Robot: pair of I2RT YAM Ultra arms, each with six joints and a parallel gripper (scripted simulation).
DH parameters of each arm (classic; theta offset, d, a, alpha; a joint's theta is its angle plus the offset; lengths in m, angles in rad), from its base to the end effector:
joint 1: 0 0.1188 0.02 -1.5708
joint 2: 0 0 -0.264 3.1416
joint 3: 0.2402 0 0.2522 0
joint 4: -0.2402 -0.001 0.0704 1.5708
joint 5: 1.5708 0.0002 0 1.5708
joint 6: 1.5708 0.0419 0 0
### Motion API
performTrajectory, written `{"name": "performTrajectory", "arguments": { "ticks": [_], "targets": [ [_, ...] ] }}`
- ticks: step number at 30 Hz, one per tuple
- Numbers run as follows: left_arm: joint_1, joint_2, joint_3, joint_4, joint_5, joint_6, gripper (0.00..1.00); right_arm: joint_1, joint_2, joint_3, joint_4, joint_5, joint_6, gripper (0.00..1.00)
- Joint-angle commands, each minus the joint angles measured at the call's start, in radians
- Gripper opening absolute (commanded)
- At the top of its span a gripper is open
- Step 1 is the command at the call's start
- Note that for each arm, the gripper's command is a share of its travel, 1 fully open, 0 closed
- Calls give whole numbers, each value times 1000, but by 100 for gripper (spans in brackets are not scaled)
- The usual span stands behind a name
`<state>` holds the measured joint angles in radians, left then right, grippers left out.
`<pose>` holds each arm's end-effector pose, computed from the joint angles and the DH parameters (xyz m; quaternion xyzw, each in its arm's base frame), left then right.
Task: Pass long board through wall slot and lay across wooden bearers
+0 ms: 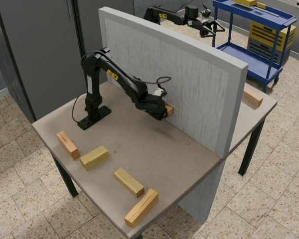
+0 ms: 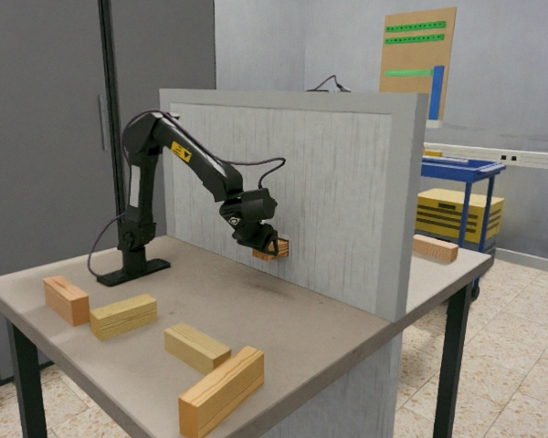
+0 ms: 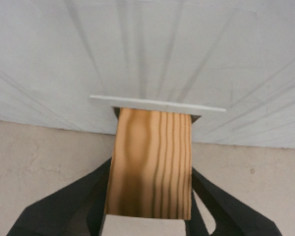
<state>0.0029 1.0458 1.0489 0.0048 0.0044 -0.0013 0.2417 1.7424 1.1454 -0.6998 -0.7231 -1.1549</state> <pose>0.2447 0.0015 0.4087 0.0001 0.7043 -0.0010 0.7099 0.3123 0.1066 0.1928 -0.6327 0.6787 0.2582 0.2692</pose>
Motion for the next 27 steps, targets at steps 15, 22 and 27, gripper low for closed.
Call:
{"name": "performTrajectory", "arguments": {
  "ticks": [15,22,27],
  "targets": [
    [-4,-21,5,25,-8,-2,100,13,-52,47,30,-99,11,0],
    [-4,-21,5,25,-8,-2,72,22,-2,27,31,-63,19,0],
    [-4,-21,5,25,-8,-2,72,21,-19,27,30,-63,18,0]
  ]
}}
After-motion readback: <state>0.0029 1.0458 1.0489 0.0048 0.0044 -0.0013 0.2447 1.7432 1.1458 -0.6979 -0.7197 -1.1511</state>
